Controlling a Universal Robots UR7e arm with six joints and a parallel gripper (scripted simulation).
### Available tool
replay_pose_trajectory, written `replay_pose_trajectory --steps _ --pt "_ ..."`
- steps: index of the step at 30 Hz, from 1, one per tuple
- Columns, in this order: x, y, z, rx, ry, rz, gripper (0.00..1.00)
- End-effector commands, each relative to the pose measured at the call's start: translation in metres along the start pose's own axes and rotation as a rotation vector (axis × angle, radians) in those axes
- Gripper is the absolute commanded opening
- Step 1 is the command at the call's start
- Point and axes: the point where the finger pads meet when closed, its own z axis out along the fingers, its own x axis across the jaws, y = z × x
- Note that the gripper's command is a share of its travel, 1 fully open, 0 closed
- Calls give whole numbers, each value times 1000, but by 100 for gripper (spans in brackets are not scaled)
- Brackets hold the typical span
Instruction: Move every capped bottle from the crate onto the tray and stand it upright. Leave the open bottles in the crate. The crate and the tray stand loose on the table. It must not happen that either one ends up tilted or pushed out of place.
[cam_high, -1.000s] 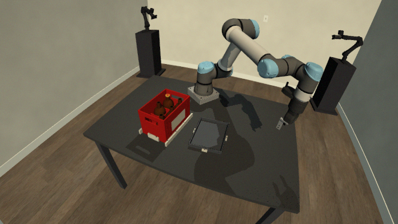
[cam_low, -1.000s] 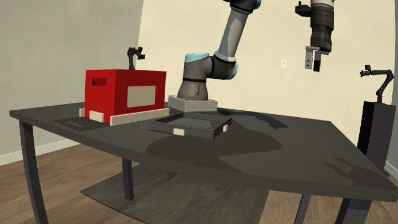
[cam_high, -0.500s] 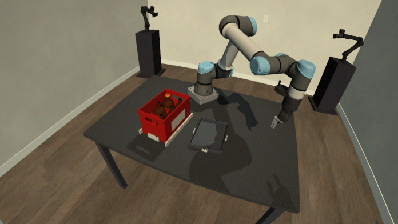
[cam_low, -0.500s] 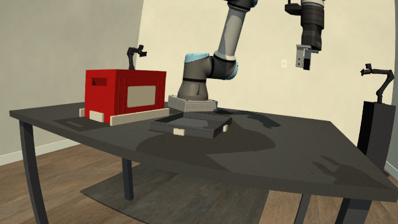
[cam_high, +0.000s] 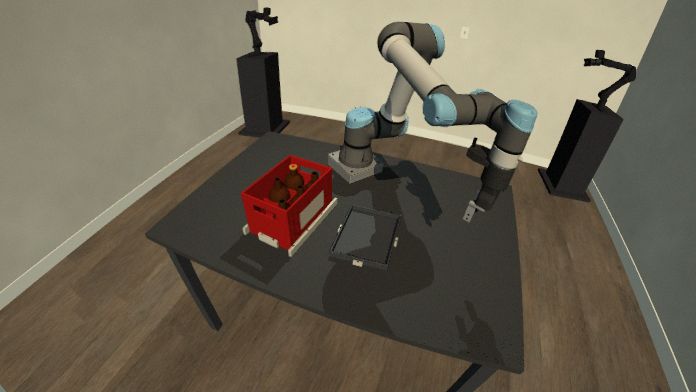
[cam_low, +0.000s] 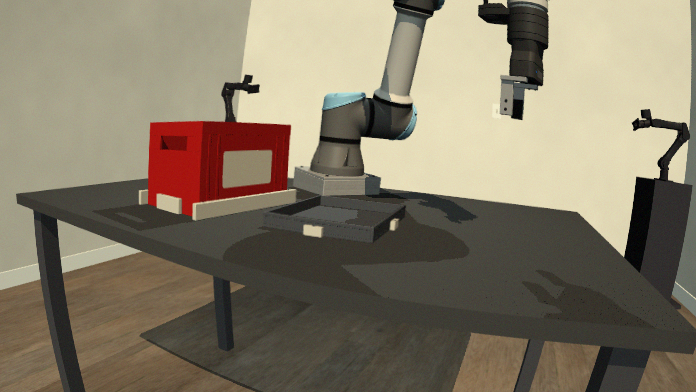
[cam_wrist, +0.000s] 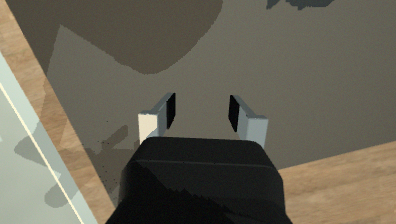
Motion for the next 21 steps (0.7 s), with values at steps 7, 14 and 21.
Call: replay_pose_trajectory --steps 7,14,21 --pt "-12 -34 1 -24 1 -134 100" --pt "-12 -36 1 -17 1 -125 100" --pt "-20 -58 2 -31 2 -190 100"
